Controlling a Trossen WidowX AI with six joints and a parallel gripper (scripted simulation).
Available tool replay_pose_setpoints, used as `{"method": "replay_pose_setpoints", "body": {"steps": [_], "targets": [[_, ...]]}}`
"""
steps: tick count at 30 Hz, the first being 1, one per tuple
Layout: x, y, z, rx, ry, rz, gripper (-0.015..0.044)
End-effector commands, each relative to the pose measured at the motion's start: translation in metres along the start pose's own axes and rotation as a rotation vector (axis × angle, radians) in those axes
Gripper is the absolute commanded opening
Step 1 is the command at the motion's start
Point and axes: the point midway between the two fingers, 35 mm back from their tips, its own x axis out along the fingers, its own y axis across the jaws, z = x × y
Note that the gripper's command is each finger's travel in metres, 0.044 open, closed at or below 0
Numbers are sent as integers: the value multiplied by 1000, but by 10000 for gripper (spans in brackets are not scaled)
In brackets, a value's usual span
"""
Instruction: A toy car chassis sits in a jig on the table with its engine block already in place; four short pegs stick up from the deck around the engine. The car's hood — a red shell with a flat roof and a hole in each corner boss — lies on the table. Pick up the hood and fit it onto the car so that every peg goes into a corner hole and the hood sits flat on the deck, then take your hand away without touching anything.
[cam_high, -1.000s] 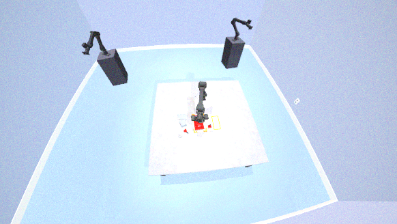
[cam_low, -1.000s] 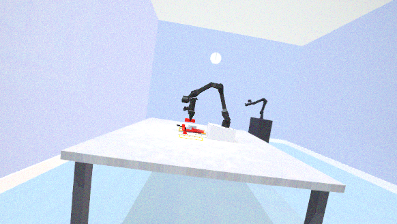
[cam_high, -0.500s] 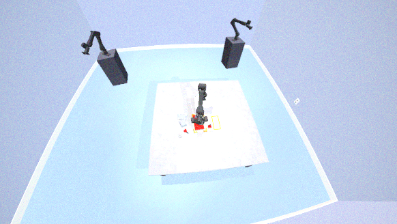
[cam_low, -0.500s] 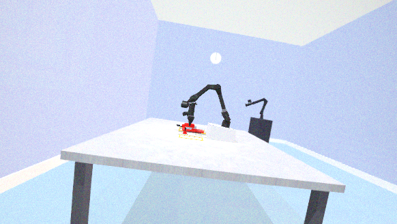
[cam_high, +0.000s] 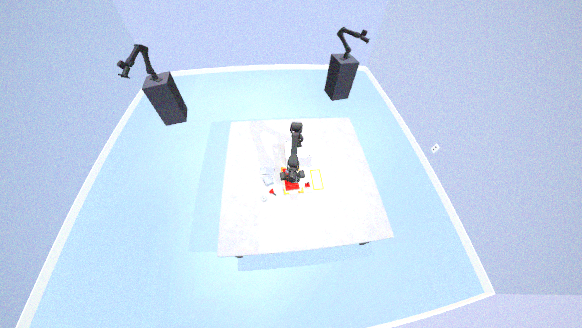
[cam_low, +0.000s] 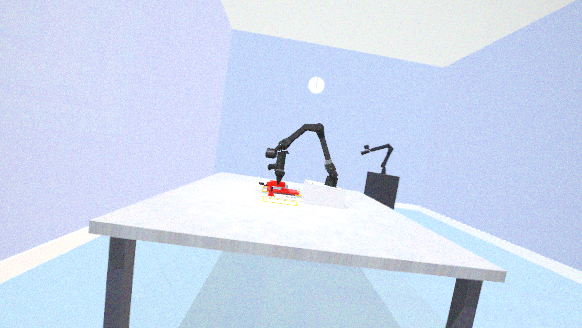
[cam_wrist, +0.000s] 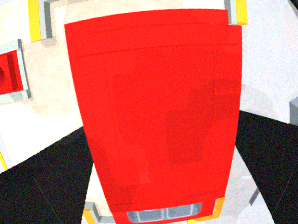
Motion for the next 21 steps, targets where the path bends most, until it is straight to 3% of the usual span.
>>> {"method": "replay_pose_setpoints", "body": {"steps": [1, 21], "targets": [[0, 0, 0, -5, -2, -3, 0], [3, 0, 0, -5, -2, -3, 0]]}}
